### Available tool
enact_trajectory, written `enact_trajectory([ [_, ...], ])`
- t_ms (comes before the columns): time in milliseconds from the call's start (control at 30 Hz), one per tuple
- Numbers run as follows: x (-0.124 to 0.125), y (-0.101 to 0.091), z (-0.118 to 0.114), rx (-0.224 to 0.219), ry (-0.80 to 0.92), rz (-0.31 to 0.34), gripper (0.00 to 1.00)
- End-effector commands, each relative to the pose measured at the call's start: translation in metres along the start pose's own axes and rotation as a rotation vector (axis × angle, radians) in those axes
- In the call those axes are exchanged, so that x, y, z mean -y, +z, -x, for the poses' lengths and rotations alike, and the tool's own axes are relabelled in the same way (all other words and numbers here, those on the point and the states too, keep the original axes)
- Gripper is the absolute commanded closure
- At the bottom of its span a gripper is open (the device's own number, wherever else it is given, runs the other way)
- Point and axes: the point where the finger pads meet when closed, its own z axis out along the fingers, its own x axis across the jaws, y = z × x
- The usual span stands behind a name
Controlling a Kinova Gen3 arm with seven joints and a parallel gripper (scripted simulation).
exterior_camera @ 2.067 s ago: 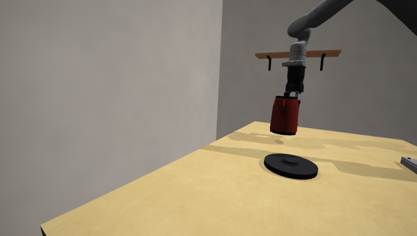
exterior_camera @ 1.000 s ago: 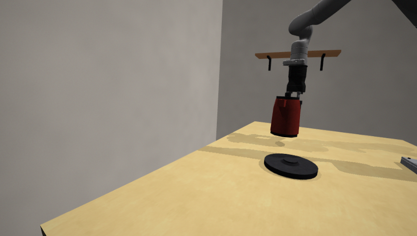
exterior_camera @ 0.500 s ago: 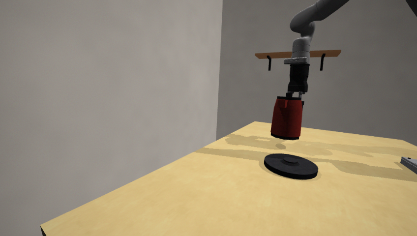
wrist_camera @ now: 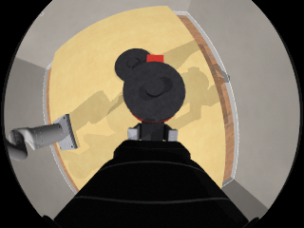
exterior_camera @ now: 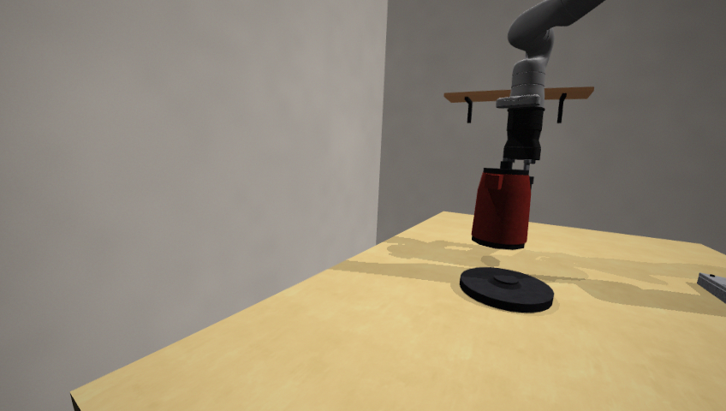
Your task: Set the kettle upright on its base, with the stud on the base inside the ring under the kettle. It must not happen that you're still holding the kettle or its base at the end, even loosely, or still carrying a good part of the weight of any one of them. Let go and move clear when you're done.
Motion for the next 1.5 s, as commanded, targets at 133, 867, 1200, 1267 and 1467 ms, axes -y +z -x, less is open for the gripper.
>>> enact_trajectory([
  [133,0.024,-0.003,0.010,-0.004,-0.018,-0.004,1.00],
  [867,0.086,-0.003,0.044,-0.004,-0.018,-0.004,1.00],
  [1200,0.108,-0.003,0.056,-0.004,-0.018,-0.004,1.00],
  [1267,0.110,-0.003,0.057,-0.004,-0.018,-0.004,1.00],
  [1467,0.122,-0.003,0.064,-0.004,-0.018,-0.004,1.00],
])
